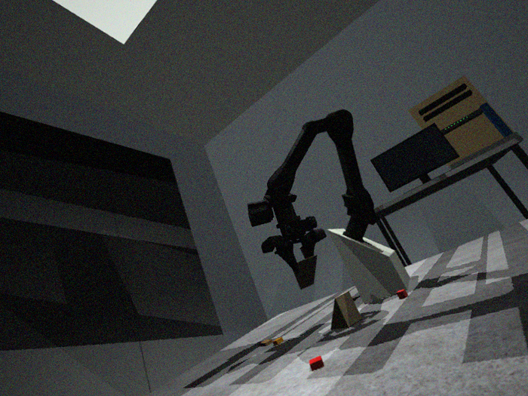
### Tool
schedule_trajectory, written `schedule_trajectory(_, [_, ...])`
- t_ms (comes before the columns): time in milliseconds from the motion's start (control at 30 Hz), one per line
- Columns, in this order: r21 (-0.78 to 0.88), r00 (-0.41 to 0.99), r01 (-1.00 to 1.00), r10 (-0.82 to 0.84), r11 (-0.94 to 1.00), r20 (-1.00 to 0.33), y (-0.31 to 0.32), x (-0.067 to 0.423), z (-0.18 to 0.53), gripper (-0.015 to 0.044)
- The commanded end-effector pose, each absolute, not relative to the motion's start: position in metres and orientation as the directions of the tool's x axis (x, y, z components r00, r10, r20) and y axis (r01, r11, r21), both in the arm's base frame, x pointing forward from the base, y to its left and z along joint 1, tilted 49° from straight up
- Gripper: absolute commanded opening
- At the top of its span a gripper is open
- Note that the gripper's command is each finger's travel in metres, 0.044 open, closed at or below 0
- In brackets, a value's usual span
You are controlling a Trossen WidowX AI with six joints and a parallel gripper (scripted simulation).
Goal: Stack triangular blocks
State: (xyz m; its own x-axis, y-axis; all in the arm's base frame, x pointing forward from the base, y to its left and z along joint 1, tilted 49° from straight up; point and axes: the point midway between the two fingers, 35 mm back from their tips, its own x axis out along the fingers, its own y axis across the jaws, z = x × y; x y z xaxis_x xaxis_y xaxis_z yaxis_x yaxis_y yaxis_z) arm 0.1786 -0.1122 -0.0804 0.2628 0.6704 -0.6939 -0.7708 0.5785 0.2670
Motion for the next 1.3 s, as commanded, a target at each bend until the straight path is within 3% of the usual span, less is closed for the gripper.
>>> schedule_trajectory(0, [0.275,0.263,-0.769,0.677,0.578,-0.687,-0.095,0.186,-0.088,0.0000])
schedule_trajectory(733, [0.278,0.264,-0.772,0.686,0.572,-0.678,-0.035,0.209,-0.112,0.0000])
schedule_trajectory(1267, [0.290,0.266,-0.761,0.686,0.581,-0.677,-0.034,0.209,-0.112,0.0000])
